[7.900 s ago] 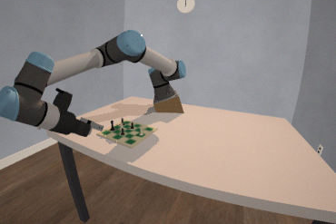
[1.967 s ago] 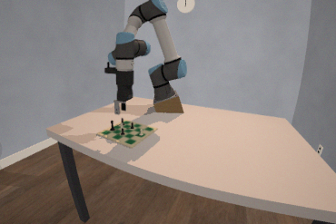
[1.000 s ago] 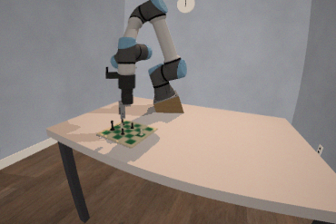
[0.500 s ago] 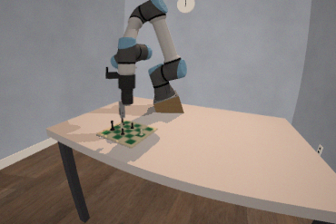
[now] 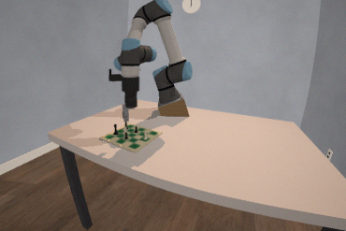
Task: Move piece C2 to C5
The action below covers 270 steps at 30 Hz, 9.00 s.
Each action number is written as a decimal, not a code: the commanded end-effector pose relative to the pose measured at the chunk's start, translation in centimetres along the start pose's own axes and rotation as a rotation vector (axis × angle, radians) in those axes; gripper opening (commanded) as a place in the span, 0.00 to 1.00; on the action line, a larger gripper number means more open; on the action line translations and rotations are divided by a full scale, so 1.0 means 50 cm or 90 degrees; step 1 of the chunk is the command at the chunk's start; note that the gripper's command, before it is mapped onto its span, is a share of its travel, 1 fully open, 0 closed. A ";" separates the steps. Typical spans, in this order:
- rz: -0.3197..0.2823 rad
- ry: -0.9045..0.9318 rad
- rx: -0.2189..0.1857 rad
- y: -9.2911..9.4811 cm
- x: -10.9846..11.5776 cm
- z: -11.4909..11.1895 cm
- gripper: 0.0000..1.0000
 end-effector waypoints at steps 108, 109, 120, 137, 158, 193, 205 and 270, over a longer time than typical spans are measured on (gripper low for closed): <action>0.001 -0.006 -0.001 0.105 -0.003 0.003 0.68; 0.001 -0.006 -0.001 0.106 -0.003 0.003 0.68; 0.001 -0.006 -0.001 0.123 -0.003 0.003 0.68; 0.001 -0.006 -0.001 0.171 -0.003 0.003 0.68; 0.001 -0.006 -0.001 0.172 -0.003 0.003 0.68; 0.001 -0.006 -0.001 0.172 -0.003 0.003 0.00; 0.001 -0.006 -0.001 0.172 -0.003 0.003 0.00; 0.001 -0.231 0.000 -0.036 0.095 0.062 0.00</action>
Point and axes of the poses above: the point where the finger pads meet when closed, its own y axis out along the fingers, its own z axis across the jaws, x = y × z, the point moved 4 cm from there along -y, back along the fingers, and after that the axes turned 13 degrees about -y, right-handed, at the moved point
